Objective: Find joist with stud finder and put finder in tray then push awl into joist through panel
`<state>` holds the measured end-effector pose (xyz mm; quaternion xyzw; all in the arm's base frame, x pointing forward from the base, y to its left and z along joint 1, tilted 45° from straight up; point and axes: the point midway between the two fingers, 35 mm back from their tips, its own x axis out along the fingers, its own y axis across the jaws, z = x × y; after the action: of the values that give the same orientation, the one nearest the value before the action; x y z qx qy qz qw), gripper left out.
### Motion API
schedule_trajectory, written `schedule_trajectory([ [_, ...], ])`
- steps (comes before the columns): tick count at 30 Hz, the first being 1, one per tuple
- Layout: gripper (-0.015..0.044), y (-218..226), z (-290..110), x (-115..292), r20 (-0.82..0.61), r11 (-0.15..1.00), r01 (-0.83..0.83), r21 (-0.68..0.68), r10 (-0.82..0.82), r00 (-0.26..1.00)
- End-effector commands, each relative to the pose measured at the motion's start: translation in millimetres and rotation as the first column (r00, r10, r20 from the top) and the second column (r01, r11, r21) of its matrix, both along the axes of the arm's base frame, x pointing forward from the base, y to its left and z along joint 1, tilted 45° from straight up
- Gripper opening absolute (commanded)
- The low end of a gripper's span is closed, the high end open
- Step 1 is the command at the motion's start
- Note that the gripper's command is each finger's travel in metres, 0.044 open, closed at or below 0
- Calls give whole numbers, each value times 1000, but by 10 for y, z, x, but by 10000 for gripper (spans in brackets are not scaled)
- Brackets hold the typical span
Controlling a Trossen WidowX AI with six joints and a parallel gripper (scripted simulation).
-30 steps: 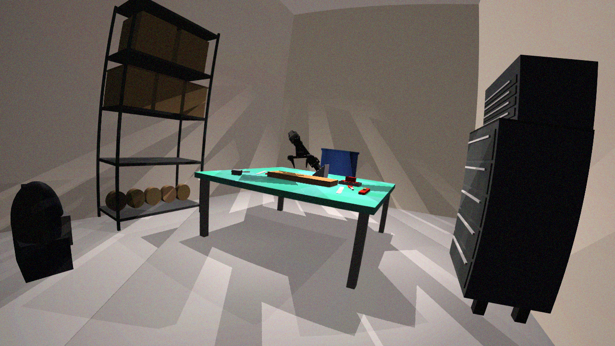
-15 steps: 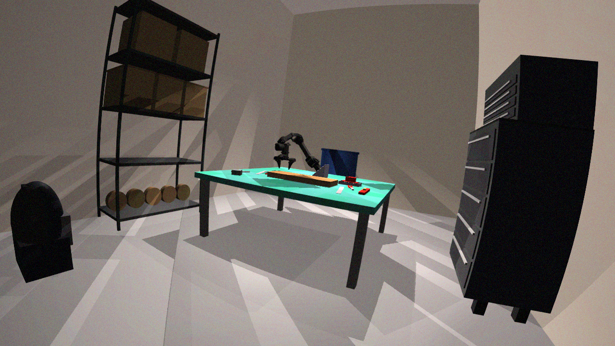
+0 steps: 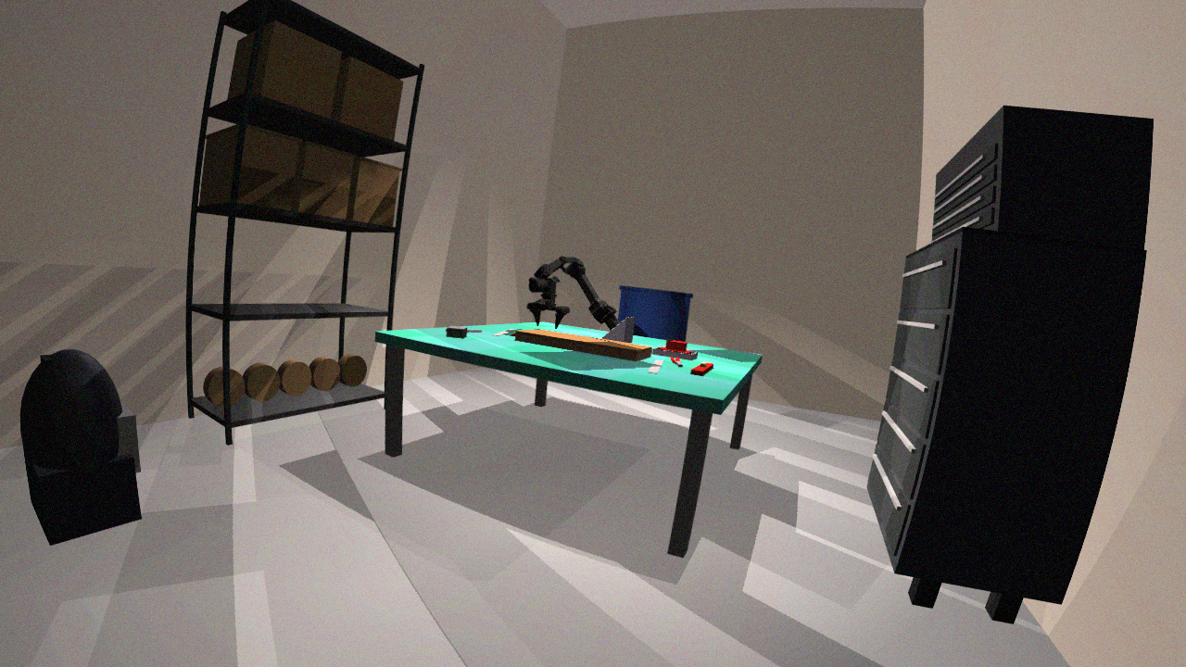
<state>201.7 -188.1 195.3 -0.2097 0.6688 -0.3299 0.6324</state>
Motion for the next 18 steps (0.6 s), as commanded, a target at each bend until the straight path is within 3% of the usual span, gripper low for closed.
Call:
schedule_trajectory([
  [1, 440, -42, -55, -4, -6, 1000, 1, 3, -1, 1000],
  [18, 440, -236, -245, -19, -6, 1000, 0, 1, 0, 1000],
])
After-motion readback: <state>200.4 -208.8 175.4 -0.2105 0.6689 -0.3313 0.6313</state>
